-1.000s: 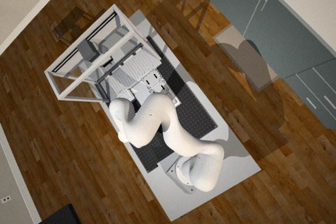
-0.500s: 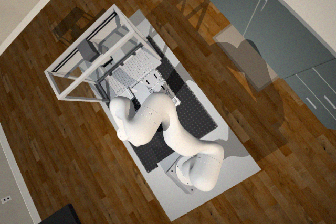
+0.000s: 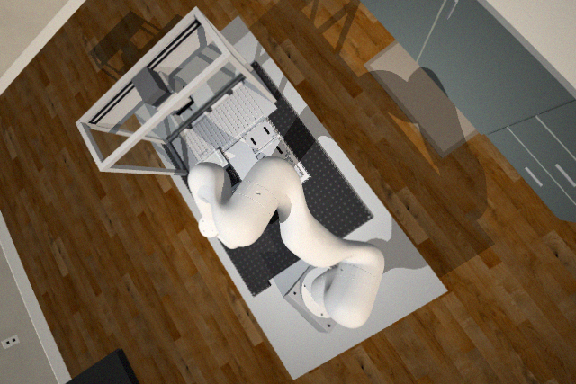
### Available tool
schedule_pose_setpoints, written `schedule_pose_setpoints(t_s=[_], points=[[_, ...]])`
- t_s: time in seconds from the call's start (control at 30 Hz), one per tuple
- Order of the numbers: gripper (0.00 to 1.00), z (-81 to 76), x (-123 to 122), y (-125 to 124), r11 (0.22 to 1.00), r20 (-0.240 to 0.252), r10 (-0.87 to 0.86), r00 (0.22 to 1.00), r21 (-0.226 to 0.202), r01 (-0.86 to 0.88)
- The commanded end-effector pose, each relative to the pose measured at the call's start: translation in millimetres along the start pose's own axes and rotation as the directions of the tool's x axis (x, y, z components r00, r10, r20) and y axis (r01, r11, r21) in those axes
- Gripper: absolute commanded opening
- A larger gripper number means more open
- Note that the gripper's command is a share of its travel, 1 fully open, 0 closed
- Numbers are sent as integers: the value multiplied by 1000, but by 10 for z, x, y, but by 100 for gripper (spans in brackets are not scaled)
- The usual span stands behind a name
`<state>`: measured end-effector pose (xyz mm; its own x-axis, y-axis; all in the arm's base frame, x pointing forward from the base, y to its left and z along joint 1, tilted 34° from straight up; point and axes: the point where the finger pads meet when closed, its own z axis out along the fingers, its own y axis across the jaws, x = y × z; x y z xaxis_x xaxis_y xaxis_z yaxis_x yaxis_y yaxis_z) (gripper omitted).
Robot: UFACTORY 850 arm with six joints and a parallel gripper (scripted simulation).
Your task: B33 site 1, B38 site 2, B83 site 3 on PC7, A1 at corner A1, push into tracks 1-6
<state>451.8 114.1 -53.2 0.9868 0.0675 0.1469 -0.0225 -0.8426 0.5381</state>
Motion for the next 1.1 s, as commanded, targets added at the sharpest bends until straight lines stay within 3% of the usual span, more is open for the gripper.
schedule_pose_setpoints(t_s=[0.0,1.07], points=[[82,-6,41,-4,1000,-1,0,1000,1,0],[82,-7,321,-4,1000,-1,0,1000,1,0]])
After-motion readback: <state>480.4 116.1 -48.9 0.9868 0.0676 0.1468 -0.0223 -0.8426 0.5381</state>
